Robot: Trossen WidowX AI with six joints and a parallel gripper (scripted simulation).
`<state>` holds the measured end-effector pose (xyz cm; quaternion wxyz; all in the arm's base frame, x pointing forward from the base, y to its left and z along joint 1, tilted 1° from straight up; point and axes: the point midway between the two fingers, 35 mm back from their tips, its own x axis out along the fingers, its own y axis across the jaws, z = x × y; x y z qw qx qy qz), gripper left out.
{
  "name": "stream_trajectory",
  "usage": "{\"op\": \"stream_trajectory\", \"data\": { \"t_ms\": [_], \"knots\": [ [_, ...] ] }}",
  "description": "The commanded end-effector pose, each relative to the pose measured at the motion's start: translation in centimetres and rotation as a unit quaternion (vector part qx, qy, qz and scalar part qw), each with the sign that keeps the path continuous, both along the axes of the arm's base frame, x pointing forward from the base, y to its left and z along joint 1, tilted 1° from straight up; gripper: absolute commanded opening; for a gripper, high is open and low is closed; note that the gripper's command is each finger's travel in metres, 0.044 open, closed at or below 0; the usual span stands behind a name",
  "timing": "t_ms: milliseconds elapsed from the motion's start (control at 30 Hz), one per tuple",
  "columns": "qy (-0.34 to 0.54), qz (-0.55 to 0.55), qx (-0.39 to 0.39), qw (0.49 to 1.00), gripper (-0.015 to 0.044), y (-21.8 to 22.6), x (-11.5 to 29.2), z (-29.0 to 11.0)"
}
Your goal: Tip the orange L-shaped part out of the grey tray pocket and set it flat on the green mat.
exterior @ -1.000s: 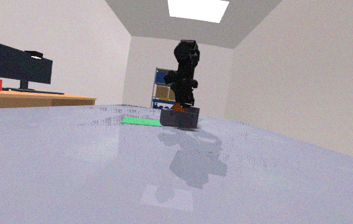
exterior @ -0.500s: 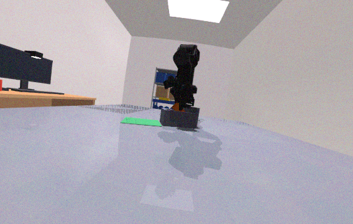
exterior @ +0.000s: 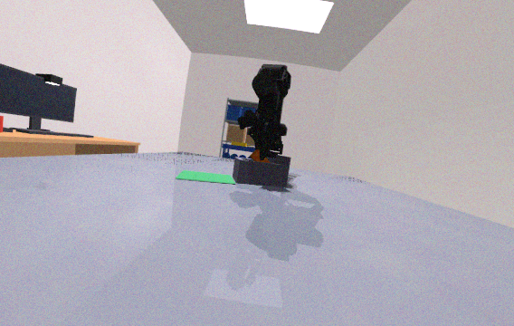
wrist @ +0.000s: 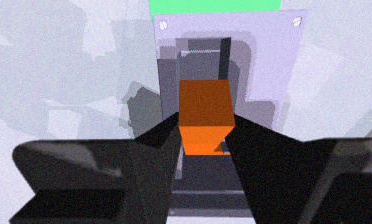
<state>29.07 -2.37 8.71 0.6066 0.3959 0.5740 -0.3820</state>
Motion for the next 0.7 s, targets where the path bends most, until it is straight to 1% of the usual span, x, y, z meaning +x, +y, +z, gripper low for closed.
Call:
{"op": "stream_trajectory", "data": {
  "t_ms": [0, 233, 667],
  "knots": [
    [0.0, 0.0, 0.0, 1.0, 0.0, 0.0, 0.0, 0.0],
    [0.0, 0.0, 0.0, 1.0, 0.0, 0.0, 0.0, 0.3],
    [0.0, -0.003, 0.002, 1.0, 0.0, 0.1, -0.1, 2.2]
  ]
}}
